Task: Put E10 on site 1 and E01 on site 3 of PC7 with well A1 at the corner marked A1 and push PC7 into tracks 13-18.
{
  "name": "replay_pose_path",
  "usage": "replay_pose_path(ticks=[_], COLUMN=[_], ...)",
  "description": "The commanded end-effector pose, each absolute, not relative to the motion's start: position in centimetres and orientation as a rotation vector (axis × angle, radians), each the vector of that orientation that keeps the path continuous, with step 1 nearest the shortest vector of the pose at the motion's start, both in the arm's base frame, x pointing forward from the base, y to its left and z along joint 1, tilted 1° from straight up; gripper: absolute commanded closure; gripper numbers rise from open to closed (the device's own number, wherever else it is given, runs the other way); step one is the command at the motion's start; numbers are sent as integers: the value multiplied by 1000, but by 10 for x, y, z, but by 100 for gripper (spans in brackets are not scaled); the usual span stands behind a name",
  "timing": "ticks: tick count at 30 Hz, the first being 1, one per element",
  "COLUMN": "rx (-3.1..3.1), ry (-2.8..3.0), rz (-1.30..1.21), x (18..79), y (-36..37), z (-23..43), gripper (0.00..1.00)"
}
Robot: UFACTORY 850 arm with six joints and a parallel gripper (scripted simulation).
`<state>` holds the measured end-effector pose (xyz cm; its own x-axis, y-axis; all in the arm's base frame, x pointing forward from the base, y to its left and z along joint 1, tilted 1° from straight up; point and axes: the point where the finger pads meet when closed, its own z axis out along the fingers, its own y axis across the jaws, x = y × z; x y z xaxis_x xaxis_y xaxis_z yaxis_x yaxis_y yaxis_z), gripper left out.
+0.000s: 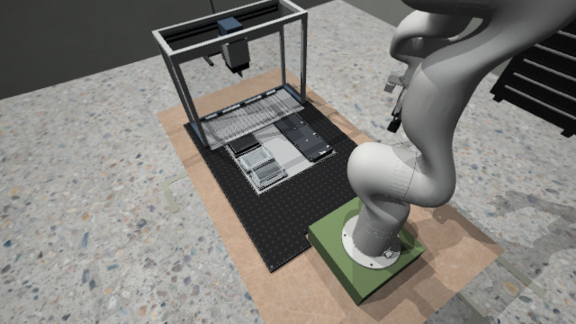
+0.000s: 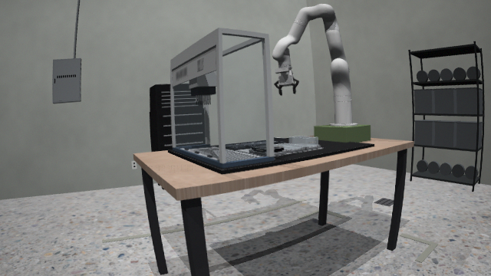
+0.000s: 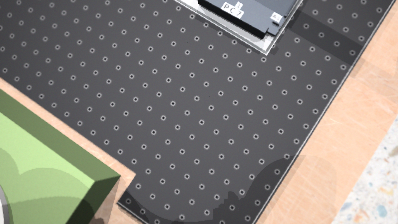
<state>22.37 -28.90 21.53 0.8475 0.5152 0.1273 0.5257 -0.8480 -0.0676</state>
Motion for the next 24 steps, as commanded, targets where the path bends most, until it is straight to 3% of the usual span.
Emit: replay_pose_path(ticks=[1, 24], rx=[-2906, -2809], ry=[-895, -1211], rz=[-143, -82], x=[241, 337], y=[-289, -266], z=[213, 196], gripper=[0, 0])
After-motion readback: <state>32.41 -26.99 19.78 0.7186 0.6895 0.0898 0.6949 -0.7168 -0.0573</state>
